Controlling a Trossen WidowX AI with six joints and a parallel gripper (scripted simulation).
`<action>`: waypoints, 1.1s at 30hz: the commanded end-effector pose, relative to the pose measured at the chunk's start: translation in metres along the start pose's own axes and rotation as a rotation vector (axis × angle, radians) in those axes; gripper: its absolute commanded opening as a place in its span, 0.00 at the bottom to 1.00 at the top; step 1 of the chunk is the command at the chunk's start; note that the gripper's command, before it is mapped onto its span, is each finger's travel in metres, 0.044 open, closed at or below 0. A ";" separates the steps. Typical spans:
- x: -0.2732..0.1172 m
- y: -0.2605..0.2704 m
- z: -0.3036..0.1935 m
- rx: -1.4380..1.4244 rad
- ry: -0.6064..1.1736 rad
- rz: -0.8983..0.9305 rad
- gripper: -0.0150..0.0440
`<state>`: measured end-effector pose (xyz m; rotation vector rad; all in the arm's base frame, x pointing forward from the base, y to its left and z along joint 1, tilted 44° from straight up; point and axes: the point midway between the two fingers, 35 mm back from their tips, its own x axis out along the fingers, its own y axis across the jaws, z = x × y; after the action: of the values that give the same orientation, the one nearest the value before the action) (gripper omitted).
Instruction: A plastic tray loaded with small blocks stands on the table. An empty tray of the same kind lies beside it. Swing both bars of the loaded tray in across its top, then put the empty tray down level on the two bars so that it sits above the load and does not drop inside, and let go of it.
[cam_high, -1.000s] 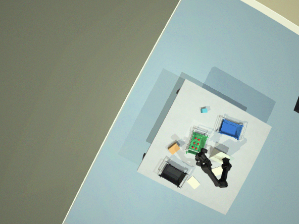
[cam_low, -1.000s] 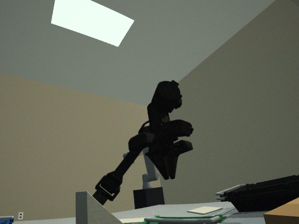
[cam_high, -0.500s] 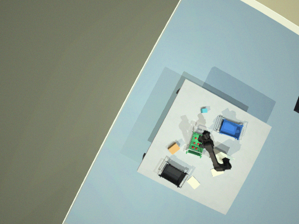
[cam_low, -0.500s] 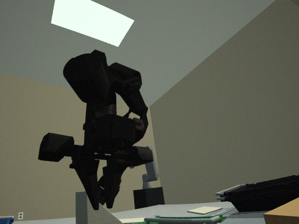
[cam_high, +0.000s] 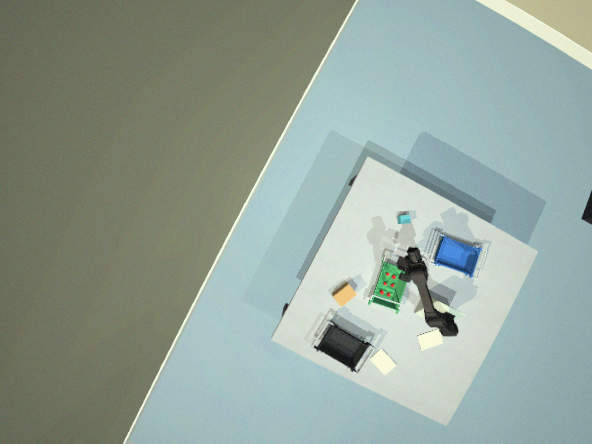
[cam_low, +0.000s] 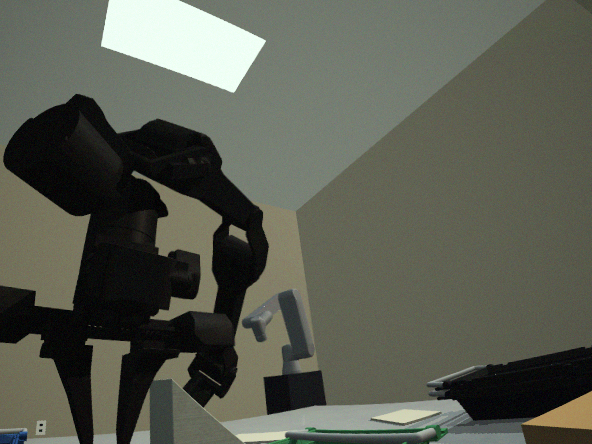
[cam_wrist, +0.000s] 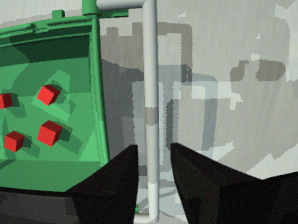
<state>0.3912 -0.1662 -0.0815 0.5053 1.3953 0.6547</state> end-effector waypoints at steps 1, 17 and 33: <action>0.008 -0.002 0.000 -0.002 0.000 0.000 0.41; 0.059 -0.001 0.000 -0.003 -0.001 0.002 0.41; 0.024 0.037 -0.001 -0.002 0.000 0.003 0.41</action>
<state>0.3869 -0.1374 -0.0841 0.4957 1.3913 0.6382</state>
